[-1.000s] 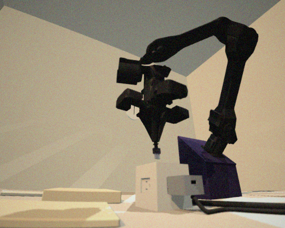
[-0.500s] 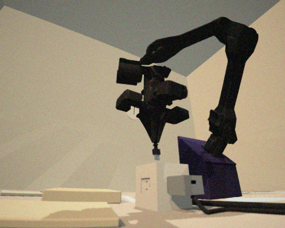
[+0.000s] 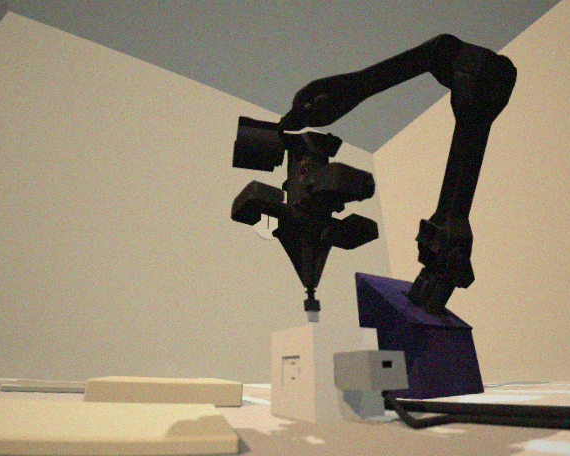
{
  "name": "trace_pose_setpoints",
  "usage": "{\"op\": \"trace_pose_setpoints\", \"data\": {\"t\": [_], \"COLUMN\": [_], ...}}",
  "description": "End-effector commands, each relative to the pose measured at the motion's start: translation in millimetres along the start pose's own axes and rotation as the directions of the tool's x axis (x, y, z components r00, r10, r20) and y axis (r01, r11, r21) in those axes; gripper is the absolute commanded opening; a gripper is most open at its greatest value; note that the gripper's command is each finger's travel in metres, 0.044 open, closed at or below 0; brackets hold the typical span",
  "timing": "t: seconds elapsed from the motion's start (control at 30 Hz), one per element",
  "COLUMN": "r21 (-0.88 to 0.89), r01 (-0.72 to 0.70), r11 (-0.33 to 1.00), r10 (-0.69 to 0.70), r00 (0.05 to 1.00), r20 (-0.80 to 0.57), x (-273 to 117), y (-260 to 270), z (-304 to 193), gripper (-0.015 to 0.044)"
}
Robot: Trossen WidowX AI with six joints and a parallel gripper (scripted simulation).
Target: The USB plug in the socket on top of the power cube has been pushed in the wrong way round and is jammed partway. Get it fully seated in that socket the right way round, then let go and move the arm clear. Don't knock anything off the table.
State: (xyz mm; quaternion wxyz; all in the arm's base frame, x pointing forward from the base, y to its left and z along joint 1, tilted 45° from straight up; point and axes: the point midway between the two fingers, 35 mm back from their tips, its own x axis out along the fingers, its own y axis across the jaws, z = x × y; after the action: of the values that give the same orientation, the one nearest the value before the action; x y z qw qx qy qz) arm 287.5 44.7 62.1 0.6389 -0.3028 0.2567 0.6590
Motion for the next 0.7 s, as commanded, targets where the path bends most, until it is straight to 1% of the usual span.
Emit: {"op": "trace_pose_setpoints", "data": {"t": [0.0, 0.67], "r21": [0.008, 0.020], "r01": [-0.001, -0.002], "r11": [1.000, 1.000], "r10": [0.001, 0.002], "r00": [1.000, 1.000], "r20": [-0.006, -0.012], "x": [0.9, 3.3], "y": [0.2, 0.1], "z": [-1.2, -2.2], "gripper": [0.0000, 0.0000]}}
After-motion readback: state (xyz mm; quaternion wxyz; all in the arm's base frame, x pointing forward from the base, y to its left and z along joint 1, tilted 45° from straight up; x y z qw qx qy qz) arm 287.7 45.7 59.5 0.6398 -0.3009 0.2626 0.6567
